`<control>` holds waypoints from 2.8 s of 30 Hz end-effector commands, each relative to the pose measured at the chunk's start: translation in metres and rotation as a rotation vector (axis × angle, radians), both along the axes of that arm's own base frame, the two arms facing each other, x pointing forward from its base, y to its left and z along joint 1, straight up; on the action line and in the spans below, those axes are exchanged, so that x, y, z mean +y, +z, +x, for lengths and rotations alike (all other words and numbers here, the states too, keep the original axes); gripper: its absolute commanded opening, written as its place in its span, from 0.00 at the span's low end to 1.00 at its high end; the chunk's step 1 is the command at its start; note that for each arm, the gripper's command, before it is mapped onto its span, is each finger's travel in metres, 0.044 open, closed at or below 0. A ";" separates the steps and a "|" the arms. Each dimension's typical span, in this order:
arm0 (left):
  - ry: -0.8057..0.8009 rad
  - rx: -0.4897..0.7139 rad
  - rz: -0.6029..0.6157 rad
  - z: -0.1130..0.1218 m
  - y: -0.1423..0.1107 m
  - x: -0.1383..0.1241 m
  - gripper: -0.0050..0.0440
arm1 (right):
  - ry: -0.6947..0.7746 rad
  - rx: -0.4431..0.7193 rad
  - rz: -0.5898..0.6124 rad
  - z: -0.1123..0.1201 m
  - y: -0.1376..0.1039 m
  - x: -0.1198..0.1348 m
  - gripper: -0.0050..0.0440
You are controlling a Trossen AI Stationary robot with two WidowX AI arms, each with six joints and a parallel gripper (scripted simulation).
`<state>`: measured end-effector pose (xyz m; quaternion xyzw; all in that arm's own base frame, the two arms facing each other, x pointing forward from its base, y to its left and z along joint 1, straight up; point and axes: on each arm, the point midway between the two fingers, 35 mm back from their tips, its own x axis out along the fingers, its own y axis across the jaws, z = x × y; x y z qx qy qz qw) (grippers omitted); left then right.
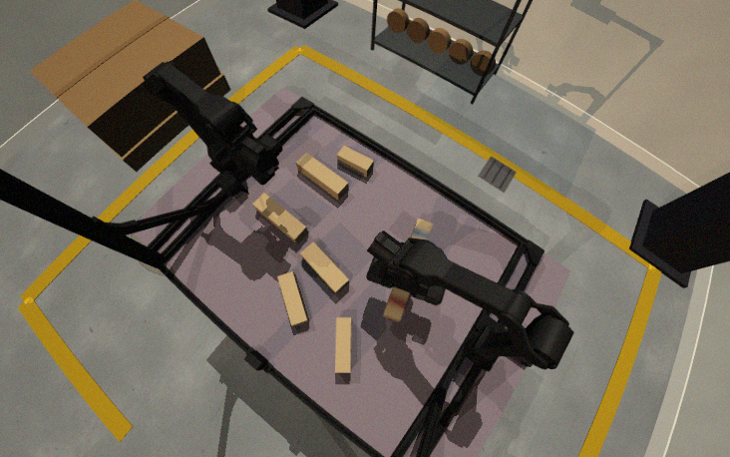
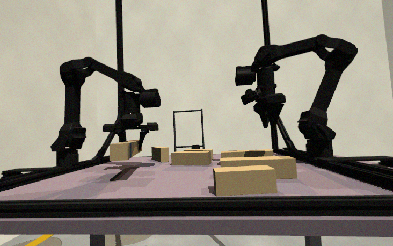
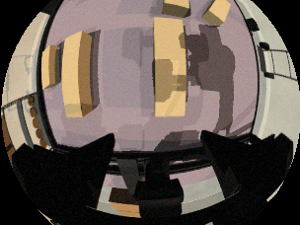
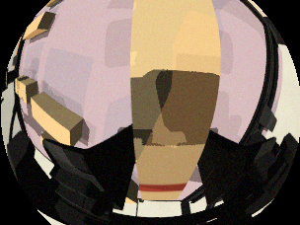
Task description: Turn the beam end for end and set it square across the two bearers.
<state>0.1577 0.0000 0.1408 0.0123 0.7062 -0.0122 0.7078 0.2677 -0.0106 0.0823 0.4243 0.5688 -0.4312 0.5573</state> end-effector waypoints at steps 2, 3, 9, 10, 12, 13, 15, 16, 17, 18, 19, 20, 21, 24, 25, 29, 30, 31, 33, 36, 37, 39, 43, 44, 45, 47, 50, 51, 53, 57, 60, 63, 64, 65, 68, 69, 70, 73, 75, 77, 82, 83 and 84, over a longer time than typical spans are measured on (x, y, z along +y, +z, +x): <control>-0.004 0.002 0.000 0.000 0.000 0.000 1.00 | -0.007 -0.019 -0.002 0.003 0.007 0.000 0.10; -0.004 0.002 0.000 0.000 0.000 0.000 1.00 | -0.007 -0.019 -0.002 0.002 0.008 0.000 0.10; -0.004 0.002 0.000 0.000 0.000 0.000 1.00 | 0.005 -0.019 -0.002 0.000 0.009 0.000 0.10; -0.004 0.002 0.000 0.000 0.000 0.000 1.00 | 0.009 -0.019 -0.002 0.000 0.009 0.000 0.10; -0.004 0.002 0.000 0.000 0.000 0.000 1.00 | 0.017 -0.019 -0.002 0.001 0.010 0.000 0.10; -0.004 0.002 0.000 0.000 0.000 0.000 1.00 | 0.022 -0.019 -0.002 0.001 0.010 -0.001 0.10; -0.004 0.002 0.000 0.000 0.000 0.000 1.00 | 0.034 -0.019 -0.002 0.002 0.010 -0.001 0.10; -0.004 0.002 0.000 0.000 0.000 0.000 1.00 | 0.041 -0.019 -0.002 0.002 0.010 -0.001 0.10; -0.004 0.002 0.000 0.000 0.000 0.000 1.00 | 0.047 -0.019 -0.002 0.002 0.010 -0.001 0.10; -0.004 0.002 0.000 0.000 0.000 0.000 1.00 | 0.047 -0.019 -0.002 0.002 0.010 -0.001 0.10; -0.004 0.002 0.000 0.000 0.000 0.000 1.00 | 0.047 -0.019 -0.002 0.002 0.010 -0.001 0.10; -0.004 0.002 0.000 0.000 0.000 0.000 1.00 | 0.054 -0.019 -0.002 0.003 0.010 -0.001 0.10; -0.004 0.002 0.000 0.000 0.000 0.000 1.00 | 0.061 -0.019 -0.002 0.003 0.010 -0.001 0.10; -0.004 0.002 0.000 0.000 0.000 0.000 1.00 | 0.085 -0.019 -0.001 0.005 0.010 -0.002 0.10; -0.004 0.002 0.000 0.000 0.000 0.000 1.00 | 0.094 -0.019 -0.001 0.005 0.010 -0.002 0.10; -0.004 0.002 0.000 0.000 0.000 0.000 1.00 | 0.125 -0.019 -0.001 0.007 0.010 -0.003 0.10; -0.004 0.002 0.000 0.000 0.000 0.000 1.00 | 0.134 -0.019 -0.001 0.008 0.010 -0.003 0.10; -0.004 0.002 0.000 0.000 0.000 0.000 1.00 | 0.145 -0.019 -0.001 0.008 0.010 -0.003 0.10; -0.004 0.002 0.000 0.000 0.000 0.000 1.00 | 0.166 -0.019 -0.001 0.010 0.010 -0.003 0.10; -0.004 0.002 0.000 0.000 0.000 0.000 1.00 | 0.178 -0.019 0.000 0.010 0.010 -0.004 0.10; -0.004 0.002 0.000 0.000 0.000 0.000 1.00 | 0.187 -0.019 0.000 0.011 0.010 -0.004 0.10; -0.004 0.002 0.000 0.000 0.000 0.000 1.00 | 0.207 -0.019 0.000 0.012 0.010 -0.004 0.10; -0.004 0.002 0.000 0.000 0.000 0.000 1.00 | 0.248 -0.019 0.000 0.015 0.010 -0.005 0.10; -0.004 0.002 0.000 0.000 0.000 0.000 1.00 | 0.259 -0.019 0.000 0.015 0.010 -0.005 0.10; -0.004 0.002 0.000 0.000 0.000 0.000 1.00 | 0.269 -0.019 0.000 0.016 0.010 -0.005 0.10; -0.004 0.002 0.000 0.000 0.000 0.000 1.00 | 0.291 -0.019 0.001 0.017 0.010 -0.006 0.10; -0.004 0.002 0.000 0.000 0.000 0.000 1.00 | 0.323 -0.019 0.001 0.019 0.010 -0.006 0.10; -0.004 0.002 0.000 0.000 0.000 0.000 1.00 | 0.333 -0.019 0.001 0.020 0.010 -0.007 0.10; -0.004 0.002 0.000 0.000 0.000 0.000 1.00 | 0.333 -0.019 0.001 0.020 0.010 -0.007 0.10; -0.004 0.002 0.000 0.000 0.000 0.000 1.00 | 0.377 -0.019 0.002 0.023 0.010 -0.007 0.10; -0.004 0.002 0.000 0.000 0.000 0.000 1.00 | 0.410 -0.019 0.002 0.025 0.010 -0.008 0.10; -0.004 0.002 0.000 0.000 0.000 0.000 1.00 | 0.443 -0.019 0.002 0.027 0.010 -0.009 0.10; -0.004 0.002 0.000 0.000 0.000 0.000 1.00 | 0.454 -0.019 0.002 0.027 0.010 -0.009 0.10; -0.004 0.002 0.000 0.000 0.000 0.000 1.00 | 0.465 -0.019 0.002 0.028 0.010 -0.009 0.10; -0.004 0.002 0.000 0.000 0.000 0.000 1.00 | 0.498 -0.019 0.003 0.030 0.010 -0.010 0.10; -0.004 0.002 0.000 0.000 0.000 0.000 1.00 | 0.498 -0.019 0.003 0.030 0.010 -0.010 0.10; -0.004 0.002 0.000 0.000 0.000 0.000 1.00 | 0.498 -0.019 0.003 0.030 0.010 -0.010 0.10; -0.004 0.002 0.000 0.000 0.000 0.000 1.00 | 0.531 -0.019 0.003 0.032 0.010 -0.010 0.10; -0.004 0.002 0.000 0.000 0.000 0.000 1.00 | 0.554 -0.019 0.003 0.033 0.010 -0.011 0.10; -0.004 0.002 0.000 0.000 0.000 0.000 1.00 | 0.576 -0.019 0.003 0.035 0.010 -0.011 0.10; -0.004 0.002 0.000 0.000 0.000 0.000 1.00 | 0.632 -0.019 0.004 0.038 0.010 -0.012 0.10; -0.004 0.002 0.000 0.000 0.000 0.000 1.00 | 0.643 -0.019 0.004 0.039 0.010 -0.013 0.10; -0.004 0.002 0.000 0.000 0.000 0.000 1.00 | 0.654 -0.019 0.004 0.040 0.010 -0.013 0.10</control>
